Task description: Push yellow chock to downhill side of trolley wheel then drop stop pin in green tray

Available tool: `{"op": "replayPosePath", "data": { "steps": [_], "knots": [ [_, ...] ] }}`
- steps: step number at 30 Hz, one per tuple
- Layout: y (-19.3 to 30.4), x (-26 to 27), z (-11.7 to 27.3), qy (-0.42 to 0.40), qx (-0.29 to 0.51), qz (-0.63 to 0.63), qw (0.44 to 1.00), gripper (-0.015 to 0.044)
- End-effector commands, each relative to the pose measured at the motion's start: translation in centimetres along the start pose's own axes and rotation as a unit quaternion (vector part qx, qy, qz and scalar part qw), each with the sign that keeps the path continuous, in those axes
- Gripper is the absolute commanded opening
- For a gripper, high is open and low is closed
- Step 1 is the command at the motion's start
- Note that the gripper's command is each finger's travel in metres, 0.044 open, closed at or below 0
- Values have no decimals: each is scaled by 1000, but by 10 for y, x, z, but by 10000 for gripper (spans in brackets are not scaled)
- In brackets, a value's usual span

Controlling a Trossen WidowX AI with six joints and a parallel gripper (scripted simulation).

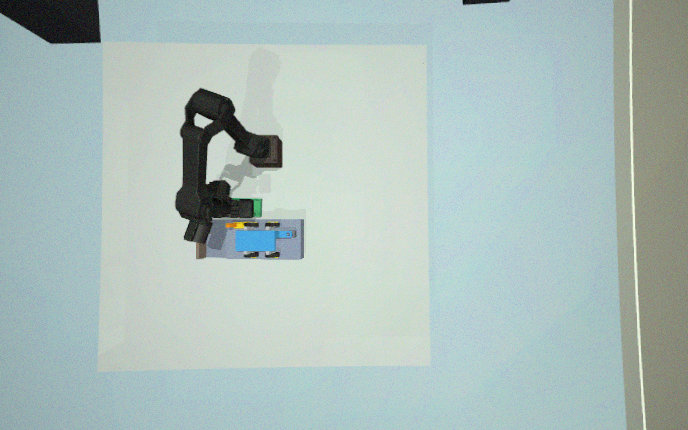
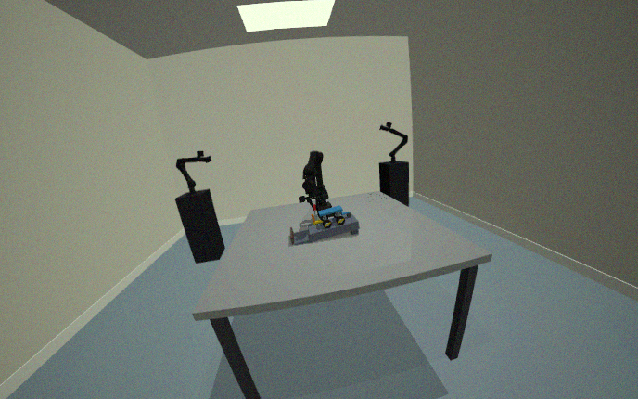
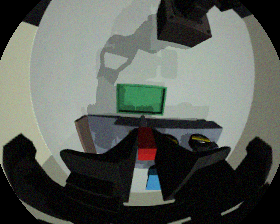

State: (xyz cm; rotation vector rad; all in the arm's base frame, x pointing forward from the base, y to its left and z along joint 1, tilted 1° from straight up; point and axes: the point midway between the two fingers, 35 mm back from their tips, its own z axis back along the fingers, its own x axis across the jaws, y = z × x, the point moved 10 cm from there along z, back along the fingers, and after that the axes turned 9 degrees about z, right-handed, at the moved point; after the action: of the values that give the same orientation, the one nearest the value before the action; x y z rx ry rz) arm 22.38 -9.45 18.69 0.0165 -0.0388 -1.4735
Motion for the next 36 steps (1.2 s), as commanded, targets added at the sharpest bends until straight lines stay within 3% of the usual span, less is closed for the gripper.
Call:
{"op": "replayPosePath", "data": {
  "steps": [1,8,17,34,36],
  "knots": [
    [-9,-2,-9,-2,-4,-9,1000,0],
    [-14,-3,-16,-5,-5,-14,1000,0],
    [-11,-11,-43,-84,-20,-13,996,0],
    [-17,9,-81,-88,-21,-13,996,0],
    [-17,8,-81,-88,-21,-13,996,53]
  ]
}}
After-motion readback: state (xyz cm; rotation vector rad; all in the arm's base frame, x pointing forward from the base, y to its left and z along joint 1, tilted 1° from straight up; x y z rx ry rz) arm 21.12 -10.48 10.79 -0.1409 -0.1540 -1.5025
